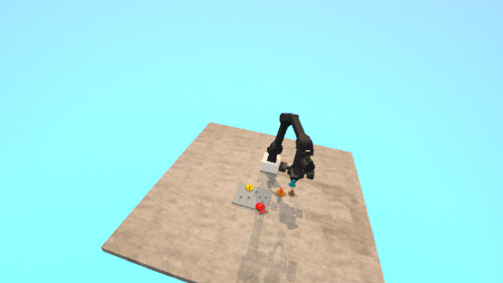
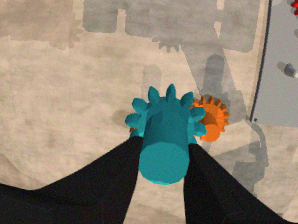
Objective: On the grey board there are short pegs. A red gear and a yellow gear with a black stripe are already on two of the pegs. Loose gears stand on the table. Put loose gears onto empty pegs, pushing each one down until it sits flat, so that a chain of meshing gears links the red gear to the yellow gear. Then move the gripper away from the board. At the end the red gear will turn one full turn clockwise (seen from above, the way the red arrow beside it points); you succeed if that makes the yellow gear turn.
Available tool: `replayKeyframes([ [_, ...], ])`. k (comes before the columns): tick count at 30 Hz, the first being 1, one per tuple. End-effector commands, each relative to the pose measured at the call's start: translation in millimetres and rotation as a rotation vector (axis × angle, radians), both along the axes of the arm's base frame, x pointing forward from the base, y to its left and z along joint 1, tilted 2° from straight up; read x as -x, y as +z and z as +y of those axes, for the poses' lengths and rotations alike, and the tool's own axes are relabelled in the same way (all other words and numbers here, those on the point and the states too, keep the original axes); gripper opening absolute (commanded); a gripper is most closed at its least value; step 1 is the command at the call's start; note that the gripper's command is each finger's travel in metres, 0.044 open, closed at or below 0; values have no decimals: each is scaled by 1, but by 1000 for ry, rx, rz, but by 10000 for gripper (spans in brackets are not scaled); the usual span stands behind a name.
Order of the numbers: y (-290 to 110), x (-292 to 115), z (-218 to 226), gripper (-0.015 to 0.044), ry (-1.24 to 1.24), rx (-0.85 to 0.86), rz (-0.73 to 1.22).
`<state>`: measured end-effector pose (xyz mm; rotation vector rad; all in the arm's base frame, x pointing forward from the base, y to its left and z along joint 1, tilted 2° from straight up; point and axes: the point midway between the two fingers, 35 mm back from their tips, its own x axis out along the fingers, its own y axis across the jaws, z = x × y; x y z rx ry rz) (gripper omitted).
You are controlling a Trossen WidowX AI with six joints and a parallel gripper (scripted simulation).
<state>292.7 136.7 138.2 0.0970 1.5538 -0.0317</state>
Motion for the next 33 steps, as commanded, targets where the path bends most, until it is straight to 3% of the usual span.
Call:
replayKeyframes([
  [1,0,-3,-4,0,3,-1,1],
  [33,-45,-39,-76,0,1,6,-3],
])
